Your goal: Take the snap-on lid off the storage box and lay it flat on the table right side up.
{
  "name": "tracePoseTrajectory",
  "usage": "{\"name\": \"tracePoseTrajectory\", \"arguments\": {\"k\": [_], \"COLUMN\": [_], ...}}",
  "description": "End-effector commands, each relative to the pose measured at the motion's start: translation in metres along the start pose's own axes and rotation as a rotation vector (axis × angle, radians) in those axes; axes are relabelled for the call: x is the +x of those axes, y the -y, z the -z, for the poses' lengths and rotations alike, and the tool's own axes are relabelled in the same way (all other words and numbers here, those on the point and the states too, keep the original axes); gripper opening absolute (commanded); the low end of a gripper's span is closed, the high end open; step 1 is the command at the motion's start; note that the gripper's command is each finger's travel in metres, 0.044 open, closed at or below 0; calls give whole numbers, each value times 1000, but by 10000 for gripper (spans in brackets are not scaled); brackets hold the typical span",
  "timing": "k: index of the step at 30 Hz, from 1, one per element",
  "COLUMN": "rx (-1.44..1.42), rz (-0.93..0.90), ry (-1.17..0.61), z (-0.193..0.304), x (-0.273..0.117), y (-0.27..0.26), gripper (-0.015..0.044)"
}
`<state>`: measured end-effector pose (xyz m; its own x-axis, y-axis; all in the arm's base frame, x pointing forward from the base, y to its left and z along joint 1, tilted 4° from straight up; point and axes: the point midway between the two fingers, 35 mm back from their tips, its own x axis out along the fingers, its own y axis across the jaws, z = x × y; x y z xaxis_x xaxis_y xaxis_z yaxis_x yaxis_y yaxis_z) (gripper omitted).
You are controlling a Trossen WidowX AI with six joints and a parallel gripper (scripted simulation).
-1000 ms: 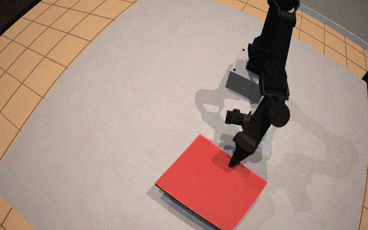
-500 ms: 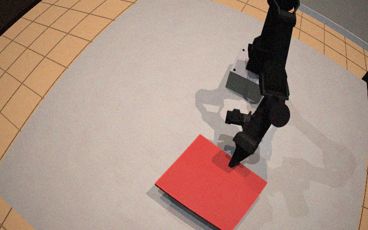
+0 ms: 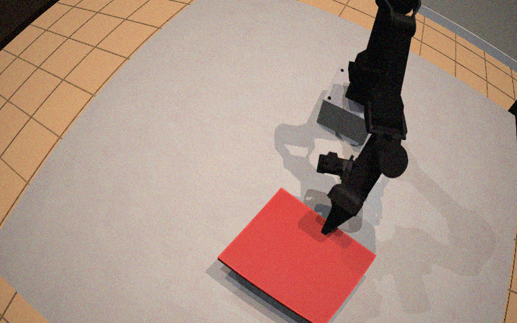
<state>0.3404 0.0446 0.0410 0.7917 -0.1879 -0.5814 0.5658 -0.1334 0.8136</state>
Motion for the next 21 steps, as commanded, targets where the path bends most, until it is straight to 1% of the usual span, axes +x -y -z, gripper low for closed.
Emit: {"name": "tracePoseTrajectory", "arguments": {"k": [1,21], "rx": [2,2], "rz": [-2,-2], "ry": [0,0], "z": [0,0], "x": [-1,-4], "y": [-1,-4], "gripper": [0,0]}}
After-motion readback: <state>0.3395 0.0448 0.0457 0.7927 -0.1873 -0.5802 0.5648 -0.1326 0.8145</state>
